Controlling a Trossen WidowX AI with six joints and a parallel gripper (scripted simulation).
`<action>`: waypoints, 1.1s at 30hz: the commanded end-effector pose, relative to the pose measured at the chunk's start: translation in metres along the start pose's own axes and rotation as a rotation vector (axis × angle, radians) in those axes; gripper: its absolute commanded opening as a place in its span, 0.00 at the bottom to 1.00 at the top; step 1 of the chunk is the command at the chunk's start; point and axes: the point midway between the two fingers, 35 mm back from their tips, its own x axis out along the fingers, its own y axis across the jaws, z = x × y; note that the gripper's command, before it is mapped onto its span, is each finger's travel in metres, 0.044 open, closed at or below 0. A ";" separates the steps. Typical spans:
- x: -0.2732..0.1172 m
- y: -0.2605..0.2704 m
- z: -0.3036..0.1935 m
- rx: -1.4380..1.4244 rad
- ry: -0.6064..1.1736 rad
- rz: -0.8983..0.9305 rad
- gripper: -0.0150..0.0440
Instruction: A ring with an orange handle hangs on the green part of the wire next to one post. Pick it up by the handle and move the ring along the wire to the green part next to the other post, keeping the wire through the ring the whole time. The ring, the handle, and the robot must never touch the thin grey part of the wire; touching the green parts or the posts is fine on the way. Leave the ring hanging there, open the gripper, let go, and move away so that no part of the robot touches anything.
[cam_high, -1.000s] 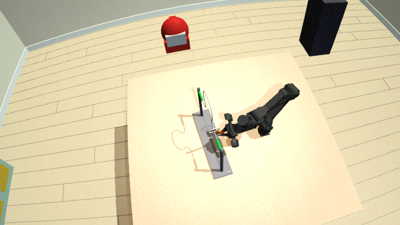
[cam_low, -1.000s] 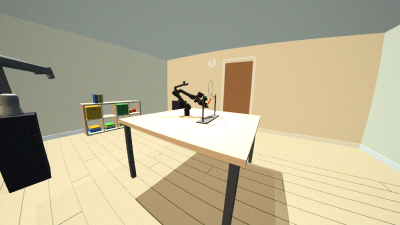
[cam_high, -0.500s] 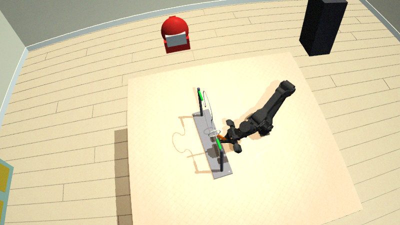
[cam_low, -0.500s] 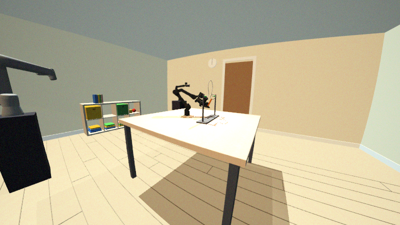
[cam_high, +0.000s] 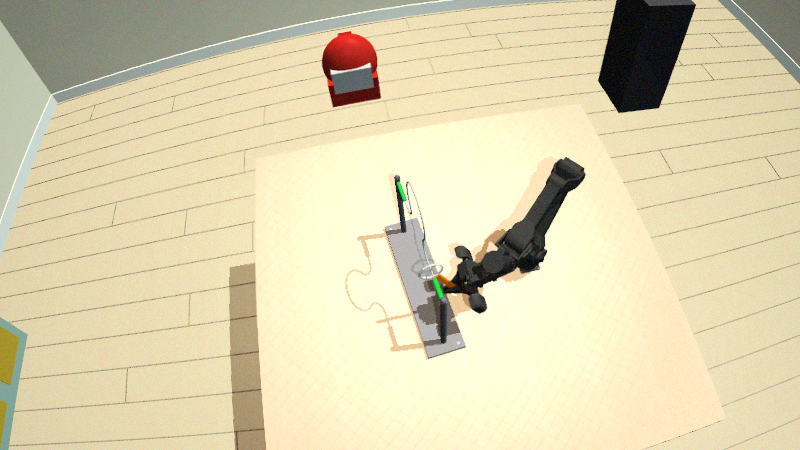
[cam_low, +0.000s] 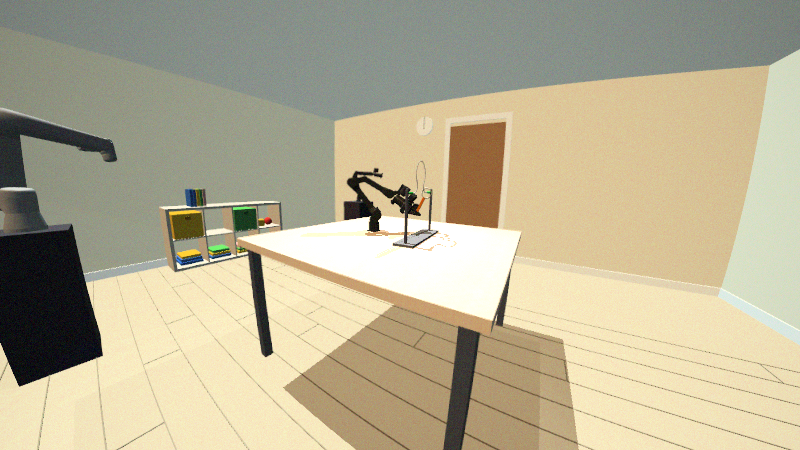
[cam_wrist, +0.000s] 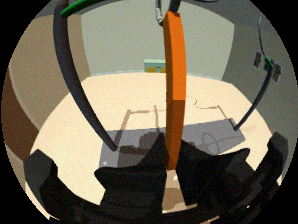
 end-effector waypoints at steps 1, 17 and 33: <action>-0.001 0.004 0.003 0.012 -0.007 -0.001 0.00; -0.002 0.022 0.003 0.017 -0.010 -0.003 0.00; -0.004 0.038 0.003 0.018 -0.014 -0.009 0.00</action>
